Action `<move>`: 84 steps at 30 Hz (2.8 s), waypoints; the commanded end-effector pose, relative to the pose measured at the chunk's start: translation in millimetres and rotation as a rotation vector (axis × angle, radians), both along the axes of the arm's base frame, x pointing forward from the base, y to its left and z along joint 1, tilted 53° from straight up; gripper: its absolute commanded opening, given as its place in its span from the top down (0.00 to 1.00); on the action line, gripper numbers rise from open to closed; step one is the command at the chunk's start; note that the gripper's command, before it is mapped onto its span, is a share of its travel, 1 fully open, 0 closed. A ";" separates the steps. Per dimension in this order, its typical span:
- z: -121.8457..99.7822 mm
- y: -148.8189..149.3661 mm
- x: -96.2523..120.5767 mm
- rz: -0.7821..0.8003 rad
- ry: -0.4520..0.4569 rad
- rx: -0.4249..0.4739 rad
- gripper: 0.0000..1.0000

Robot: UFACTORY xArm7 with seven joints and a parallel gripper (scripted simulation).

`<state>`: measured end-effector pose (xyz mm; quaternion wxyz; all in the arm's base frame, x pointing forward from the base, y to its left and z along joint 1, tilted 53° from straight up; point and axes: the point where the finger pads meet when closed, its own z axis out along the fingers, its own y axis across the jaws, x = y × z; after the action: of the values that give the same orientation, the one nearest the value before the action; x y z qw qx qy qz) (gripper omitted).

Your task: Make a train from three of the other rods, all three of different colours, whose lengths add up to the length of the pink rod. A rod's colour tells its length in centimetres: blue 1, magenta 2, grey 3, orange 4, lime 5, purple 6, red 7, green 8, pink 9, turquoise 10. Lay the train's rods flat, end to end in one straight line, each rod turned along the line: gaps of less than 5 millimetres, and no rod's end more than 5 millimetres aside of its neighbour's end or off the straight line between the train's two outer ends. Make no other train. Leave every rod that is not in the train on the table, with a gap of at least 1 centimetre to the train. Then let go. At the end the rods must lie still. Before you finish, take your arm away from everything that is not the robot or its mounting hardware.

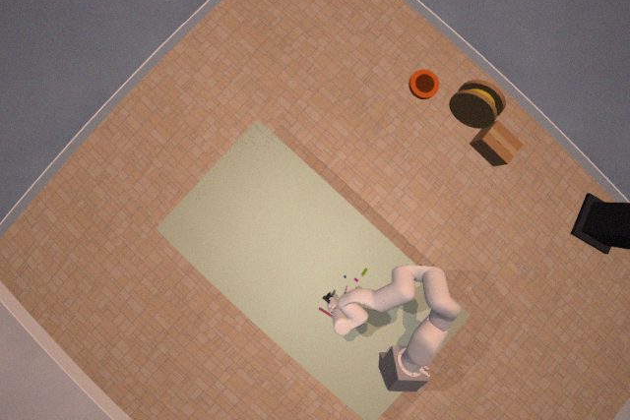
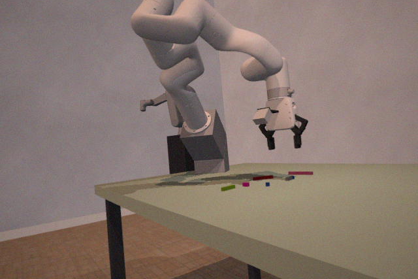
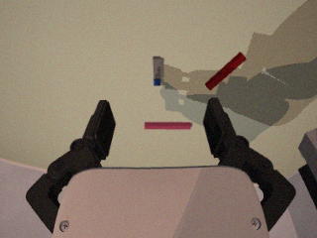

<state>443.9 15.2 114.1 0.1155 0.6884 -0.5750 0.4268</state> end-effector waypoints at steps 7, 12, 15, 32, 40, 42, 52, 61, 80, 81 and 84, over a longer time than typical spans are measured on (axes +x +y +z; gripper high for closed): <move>18.4 -81.6 -23.2 -0.026 0.049 -0.028 0.00; 29.0 -107.6 -34.8 -0.037 0.051 -0.023 0.00; 41.1 -129.4 -46.7 -0.045 0.043 -0.012 0.00; 84.5 -171.5 -80.3 -0.039 -0.050 0.034 0.76; 84.5 -171.5 -80.3 -0.039 -0.050 0.034 0.76; 84.5 -171.5 -80.3 -0.039 -0.050 0.034 0.76; 84.5 -171.5 -80.3 -0.039 -0.050 0.034 0.76; 84.5 -171.5 -80.3 -0.039 -0.050 0.034 0.76; 81.4 -174.8 -77.9 -0.039 -0.050 0.034 0.76; 81.4 -174.8 -77.9 -0.039 -0.050 0.034 0.76; 79.8 -176.7 -76.6 -0.039 -0.050 0.034 0.76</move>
<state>365.4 -160.1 194.8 0.0984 0.6681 -0.5988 0.4306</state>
